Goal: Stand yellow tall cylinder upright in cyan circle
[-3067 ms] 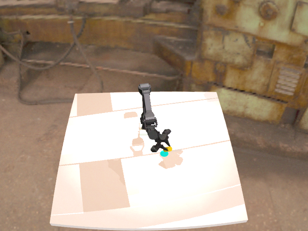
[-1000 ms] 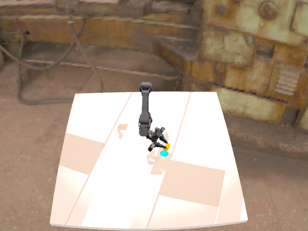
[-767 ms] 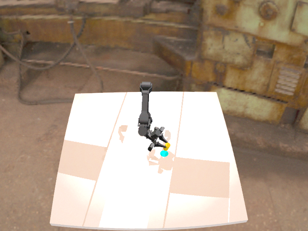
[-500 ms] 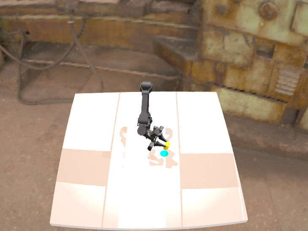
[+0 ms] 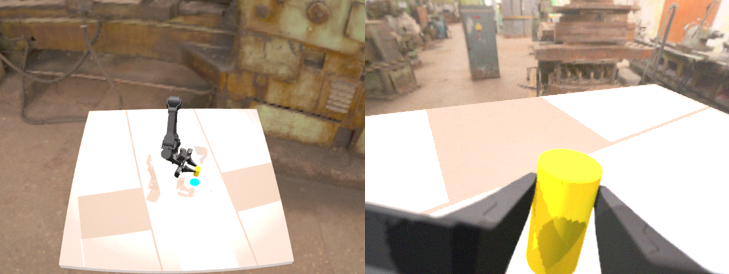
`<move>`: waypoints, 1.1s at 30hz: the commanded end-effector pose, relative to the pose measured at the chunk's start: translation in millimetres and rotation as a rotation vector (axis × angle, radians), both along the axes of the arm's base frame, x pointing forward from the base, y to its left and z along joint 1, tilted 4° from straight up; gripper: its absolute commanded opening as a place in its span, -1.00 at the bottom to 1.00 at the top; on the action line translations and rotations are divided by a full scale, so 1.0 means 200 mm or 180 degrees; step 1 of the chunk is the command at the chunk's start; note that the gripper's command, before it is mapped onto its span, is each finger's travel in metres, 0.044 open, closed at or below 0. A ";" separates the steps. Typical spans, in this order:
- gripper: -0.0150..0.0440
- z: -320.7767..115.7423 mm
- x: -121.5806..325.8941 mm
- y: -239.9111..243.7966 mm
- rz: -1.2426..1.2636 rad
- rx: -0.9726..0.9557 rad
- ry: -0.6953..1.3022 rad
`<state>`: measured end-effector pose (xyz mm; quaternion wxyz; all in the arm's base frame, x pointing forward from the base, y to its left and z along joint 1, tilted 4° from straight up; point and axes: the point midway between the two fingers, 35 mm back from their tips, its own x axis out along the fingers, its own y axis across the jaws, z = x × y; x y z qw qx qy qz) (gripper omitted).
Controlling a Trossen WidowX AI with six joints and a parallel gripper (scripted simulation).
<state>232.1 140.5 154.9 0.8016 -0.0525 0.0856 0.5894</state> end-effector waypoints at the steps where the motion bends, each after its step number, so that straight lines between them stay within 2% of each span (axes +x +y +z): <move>1: -0.14 0.01 -0.02 -0.01 0.0041 0.0066 -0.0075; 33: -0.14 0.02 -0.14 -0.06 0.0240 0.0311 -0.0431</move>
